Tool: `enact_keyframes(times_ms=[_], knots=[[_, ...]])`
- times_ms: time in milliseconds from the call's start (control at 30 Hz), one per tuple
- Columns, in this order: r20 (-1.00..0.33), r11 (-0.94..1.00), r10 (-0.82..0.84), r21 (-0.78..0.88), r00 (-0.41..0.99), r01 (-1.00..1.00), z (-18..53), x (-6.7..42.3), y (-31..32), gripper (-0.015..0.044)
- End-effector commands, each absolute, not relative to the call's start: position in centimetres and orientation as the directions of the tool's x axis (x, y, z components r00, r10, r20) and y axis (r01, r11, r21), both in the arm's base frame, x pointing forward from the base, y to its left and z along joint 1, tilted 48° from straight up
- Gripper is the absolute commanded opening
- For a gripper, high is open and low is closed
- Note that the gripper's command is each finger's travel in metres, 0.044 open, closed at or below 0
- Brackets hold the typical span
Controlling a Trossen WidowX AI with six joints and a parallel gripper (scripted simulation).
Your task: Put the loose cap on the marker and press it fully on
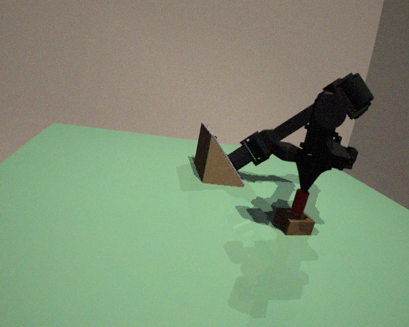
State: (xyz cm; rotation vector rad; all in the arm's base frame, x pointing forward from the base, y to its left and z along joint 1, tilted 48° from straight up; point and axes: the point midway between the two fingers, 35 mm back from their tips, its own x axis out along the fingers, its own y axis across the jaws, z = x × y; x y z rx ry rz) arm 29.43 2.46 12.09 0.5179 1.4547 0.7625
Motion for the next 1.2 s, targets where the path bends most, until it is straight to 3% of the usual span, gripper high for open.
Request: enact_keyframes(times_ms=[0,167,333,467,1000,1167], knots=[[-0.683,0.671,0.729,0.727,-0.044,-0.145,12.2,29.4,2.4,0.0],[-0.685,0.675,0.728,0.725,-0.036,-0.14,12.4,29.5,2.1,0.0],[-0.725,0.732,0.678,0.681,0.125,-0.023,18.0,29.4,-3.8,0.0],[-0.726,0.734,0.675,0.679,0.132,-0.017,18.2,29.4,-4.0,0.0],[-0.726,0.734,0.675,0.679,0.132,-0.017,18.2,29.4,-4.0,0.042],[-0.726,0.734,0.675,0.679,0.132,-0.017,18.2,29.4,-4.0,0.044]])
